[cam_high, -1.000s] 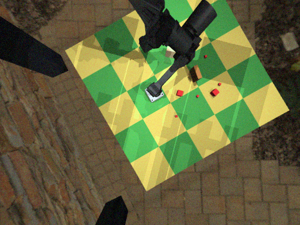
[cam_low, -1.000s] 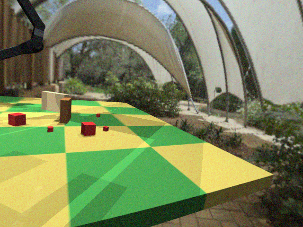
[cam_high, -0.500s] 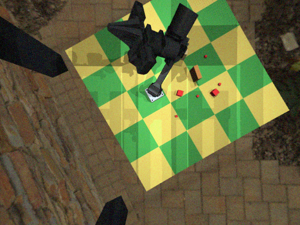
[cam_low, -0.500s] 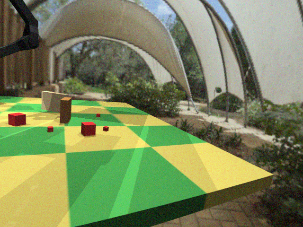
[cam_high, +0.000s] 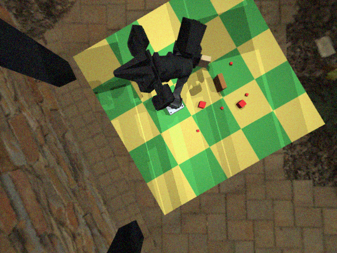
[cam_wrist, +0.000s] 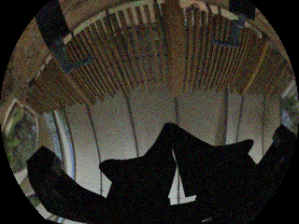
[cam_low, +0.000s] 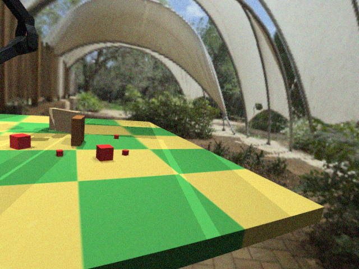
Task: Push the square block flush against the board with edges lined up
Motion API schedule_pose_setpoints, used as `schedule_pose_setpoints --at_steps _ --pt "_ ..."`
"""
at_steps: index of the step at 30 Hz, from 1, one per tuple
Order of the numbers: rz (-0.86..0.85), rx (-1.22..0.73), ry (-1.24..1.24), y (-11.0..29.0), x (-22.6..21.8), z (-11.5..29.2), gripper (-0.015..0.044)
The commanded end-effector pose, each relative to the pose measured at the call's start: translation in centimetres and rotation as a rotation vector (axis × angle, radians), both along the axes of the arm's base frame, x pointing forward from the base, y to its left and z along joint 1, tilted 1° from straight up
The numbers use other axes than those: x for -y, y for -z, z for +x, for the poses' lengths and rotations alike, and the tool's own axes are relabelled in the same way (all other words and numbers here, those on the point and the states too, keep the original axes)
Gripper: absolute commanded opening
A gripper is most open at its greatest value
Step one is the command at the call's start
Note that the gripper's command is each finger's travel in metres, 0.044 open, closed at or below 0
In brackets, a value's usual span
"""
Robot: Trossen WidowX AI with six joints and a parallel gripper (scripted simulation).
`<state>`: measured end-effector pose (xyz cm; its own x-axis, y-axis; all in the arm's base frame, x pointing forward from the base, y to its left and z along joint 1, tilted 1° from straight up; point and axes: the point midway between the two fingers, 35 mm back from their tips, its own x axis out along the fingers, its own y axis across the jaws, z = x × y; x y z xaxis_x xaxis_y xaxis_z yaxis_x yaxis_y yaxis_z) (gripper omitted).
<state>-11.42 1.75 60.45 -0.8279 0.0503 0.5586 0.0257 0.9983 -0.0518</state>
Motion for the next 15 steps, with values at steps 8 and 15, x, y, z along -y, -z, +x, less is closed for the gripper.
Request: schedule_pose_setpoints --at_steps 8,15 --pt "0.246 0.038 -0.136 0.8 6.4 -2.4 0.0000" --pt "0.405 0.043 -0.214 1.6 10.4 -2.9 0.0000"
